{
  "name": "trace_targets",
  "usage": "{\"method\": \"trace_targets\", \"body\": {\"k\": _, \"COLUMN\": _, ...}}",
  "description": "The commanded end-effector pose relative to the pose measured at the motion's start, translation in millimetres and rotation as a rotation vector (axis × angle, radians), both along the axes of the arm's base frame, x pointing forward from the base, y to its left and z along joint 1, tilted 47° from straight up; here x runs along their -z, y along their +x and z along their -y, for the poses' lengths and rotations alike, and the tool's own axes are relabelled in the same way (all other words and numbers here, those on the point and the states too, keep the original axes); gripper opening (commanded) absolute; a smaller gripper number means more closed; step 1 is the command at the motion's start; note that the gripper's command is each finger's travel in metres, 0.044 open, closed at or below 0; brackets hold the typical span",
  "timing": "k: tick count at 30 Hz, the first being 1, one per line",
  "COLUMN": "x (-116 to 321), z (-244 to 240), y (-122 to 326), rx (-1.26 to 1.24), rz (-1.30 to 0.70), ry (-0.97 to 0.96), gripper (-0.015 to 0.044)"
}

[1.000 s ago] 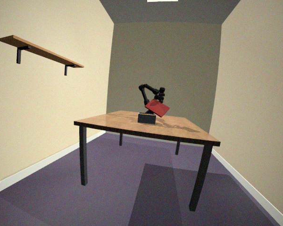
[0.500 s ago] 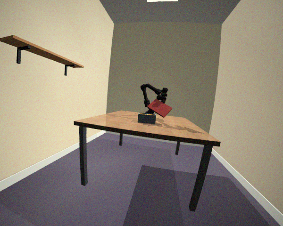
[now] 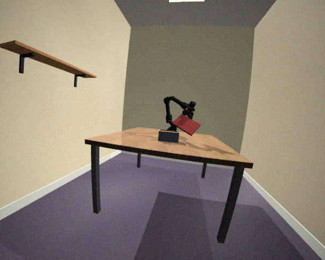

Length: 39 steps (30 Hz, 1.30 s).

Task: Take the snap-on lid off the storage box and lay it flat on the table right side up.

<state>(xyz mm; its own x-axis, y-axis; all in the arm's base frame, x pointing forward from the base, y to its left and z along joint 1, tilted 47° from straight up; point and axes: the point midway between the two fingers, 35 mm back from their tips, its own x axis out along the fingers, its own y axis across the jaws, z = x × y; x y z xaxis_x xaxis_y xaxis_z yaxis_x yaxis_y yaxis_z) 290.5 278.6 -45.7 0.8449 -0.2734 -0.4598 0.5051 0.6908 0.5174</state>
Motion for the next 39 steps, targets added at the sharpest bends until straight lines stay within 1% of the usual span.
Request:
{"method": "trace_targets", "body": {"k": 1, "x": 5.1, "z": -8.9, "y": -1.7, "rx": -0.001, "rz": 0.008, "ry": 0.005, "gripper": 0.0000}}
{"method": "trace_targets", "body": {"k": 39, "x": 58.6, "z": -61.2, "y": -13.2, "rx": -0.001, "rz": 0.008, "ry": 0.011, "gripper": 0.0000}}
